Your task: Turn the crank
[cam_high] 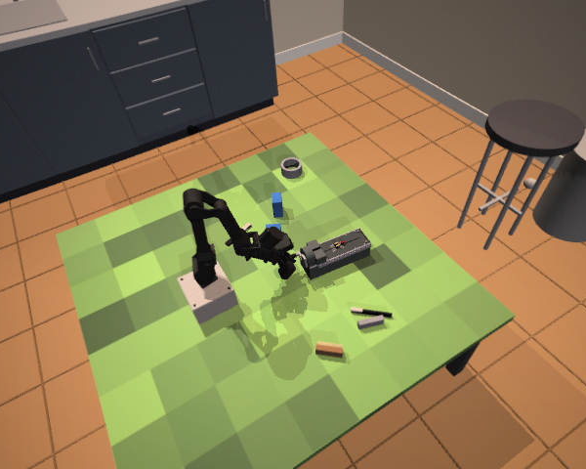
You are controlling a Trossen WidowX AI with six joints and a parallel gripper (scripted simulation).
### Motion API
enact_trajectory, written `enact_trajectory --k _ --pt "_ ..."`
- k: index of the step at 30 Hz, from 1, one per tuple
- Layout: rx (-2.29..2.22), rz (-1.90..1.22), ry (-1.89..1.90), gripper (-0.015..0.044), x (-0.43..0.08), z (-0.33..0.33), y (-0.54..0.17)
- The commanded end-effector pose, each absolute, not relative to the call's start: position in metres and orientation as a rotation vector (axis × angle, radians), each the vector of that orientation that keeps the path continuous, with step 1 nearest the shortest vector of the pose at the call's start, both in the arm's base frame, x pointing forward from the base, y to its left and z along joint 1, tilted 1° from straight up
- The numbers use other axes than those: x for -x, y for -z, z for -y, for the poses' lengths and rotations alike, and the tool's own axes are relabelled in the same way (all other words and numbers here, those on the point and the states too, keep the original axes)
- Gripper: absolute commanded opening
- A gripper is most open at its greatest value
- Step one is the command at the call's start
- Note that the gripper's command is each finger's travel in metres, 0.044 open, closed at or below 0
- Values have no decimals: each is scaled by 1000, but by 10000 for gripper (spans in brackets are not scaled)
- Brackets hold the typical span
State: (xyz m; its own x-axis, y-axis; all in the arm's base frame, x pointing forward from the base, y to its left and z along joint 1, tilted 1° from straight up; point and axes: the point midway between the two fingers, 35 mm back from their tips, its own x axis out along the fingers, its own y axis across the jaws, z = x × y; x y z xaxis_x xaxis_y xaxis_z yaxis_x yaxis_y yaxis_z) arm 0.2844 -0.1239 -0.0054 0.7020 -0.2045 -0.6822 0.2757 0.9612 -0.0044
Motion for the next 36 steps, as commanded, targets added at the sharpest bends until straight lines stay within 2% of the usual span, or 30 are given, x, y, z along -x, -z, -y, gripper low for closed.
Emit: enact_trajectory --k 1,12,29,36 --pt "-104 -744 266 0 -284 124 4" --pt "-101 -745 267 0 -284 124 5" --pt "-101 -745 267 440 -284 124 5" --pt "-101 -745 266 440 -286 125 -9"
